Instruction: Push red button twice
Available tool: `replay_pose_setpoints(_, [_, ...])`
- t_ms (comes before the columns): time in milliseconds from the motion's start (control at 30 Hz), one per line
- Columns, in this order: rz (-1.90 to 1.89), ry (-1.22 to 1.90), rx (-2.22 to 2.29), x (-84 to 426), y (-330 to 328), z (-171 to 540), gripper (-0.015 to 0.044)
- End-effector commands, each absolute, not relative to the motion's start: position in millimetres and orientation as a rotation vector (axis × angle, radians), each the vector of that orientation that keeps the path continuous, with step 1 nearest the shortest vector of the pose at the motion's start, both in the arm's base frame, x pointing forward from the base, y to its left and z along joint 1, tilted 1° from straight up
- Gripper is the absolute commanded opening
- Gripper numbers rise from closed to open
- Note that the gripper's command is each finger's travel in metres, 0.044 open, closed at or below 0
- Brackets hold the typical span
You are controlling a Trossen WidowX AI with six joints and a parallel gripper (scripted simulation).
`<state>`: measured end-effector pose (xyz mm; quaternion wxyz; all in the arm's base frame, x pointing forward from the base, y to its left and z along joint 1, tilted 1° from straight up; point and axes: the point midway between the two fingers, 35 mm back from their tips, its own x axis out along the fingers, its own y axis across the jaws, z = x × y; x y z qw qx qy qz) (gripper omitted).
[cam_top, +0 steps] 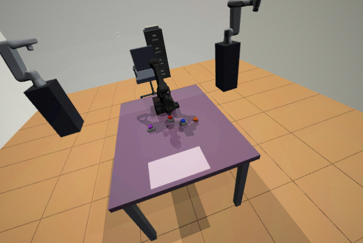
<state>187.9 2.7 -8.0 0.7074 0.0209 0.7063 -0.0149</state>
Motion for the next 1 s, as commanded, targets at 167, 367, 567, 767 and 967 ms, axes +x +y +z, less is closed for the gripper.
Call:
replay_pose_setpoints(167, [-0.027,1.574,0.049,186,4,-23,0.002])
replay_pose_setpoints(367, [-0.027,1.574,0.049,185,4,-30,0.002])
replay_pose_setpoints(567, [-0.027,1.574,0.049,185,4,-30,0.002])
replay_pose_setpoints(767, [-0.027,1.574,0.049,185,4,-30,0.002])
replay_pose_setpoints(967, [-0.031,1.572,0.046,187,3,-22,0.002])
